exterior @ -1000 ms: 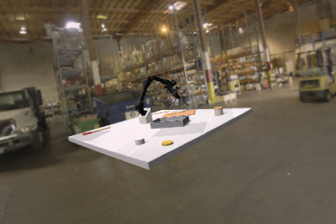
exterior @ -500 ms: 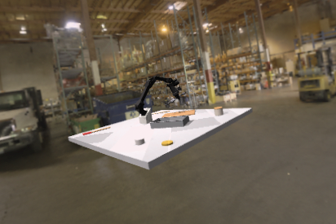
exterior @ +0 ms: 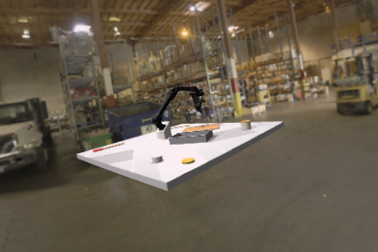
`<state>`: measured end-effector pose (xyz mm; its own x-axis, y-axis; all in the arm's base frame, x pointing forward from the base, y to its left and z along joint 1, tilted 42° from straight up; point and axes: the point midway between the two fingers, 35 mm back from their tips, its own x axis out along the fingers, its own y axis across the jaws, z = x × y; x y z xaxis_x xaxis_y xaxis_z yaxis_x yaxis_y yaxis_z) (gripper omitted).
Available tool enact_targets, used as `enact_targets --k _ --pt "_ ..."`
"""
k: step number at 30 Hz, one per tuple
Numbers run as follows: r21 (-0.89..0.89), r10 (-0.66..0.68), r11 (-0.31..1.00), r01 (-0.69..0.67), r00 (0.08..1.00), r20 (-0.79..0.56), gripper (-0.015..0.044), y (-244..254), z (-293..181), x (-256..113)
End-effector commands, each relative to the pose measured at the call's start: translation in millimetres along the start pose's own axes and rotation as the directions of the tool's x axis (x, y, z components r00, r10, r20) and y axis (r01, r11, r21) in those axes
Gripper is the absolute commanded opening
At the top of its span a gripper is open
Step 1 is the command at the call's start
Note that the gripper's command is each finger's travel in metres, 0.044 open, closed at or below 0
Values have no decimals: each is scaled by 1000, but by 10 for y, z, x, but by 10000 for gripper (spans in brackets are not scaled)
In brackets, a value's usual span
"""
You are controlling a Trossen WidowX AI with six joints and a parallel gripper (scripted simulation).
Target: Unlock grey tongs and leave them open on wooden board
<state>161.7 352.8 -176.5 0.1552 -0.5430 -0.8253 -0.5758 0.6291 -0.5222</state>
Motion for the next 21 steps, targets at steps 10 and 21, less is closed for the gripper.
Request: enact_targets --k 10,21 --pt "38 0 999 7 984 -181 -150 -121 -106 -19" --pt "41 0 999 8 980 -199 -150 -136 -119 -23"
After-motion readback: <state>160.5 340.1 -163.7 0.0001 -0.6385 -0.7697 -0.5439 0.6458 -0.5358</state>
